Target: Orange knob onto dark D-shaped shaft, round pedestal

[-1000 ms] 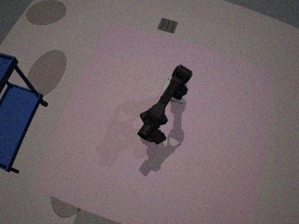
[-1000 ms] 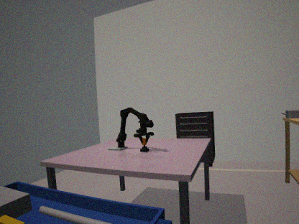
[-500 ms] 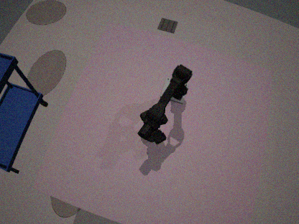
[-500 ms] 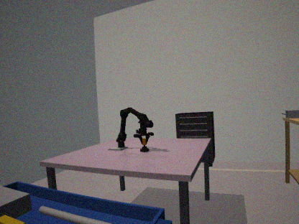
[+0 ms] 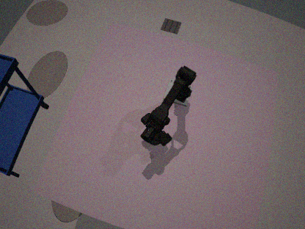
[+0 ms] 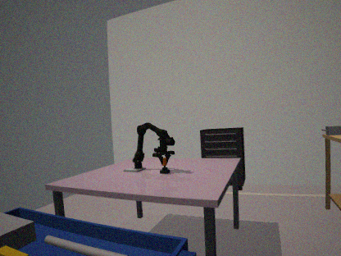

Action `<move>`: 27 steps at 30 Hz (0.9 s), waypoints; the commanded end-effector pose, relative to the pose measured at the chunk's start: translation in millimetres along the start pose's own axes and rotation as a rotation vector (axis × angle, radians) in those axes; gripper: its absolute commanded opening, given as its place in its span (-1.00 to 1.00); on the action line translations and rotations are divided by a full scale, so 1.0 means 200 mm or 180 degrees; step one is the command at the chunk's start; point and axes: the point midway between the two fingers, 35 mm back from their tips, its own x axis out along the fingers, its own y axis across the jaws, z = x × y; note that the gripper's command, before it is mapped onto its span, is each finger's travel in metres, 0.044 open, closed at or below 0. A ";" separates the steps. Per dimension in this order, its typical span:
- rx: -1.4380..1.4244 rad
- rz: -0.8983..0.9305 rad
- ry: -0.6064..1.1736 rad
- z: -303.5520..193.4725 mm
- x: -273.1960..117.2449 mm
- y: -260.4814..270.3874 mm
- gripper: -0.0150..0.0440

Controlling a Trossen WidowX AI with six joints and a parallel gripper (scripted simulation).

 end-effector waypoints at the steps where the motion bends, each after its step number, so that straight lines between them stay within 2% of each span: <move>1: -0.0087 -0.0003 0.0024 -0.01 -0.01 0.00 -0.49; 27: -0.0087 -0.0003 0.0023 0.00 -0.01 0.00 -0.49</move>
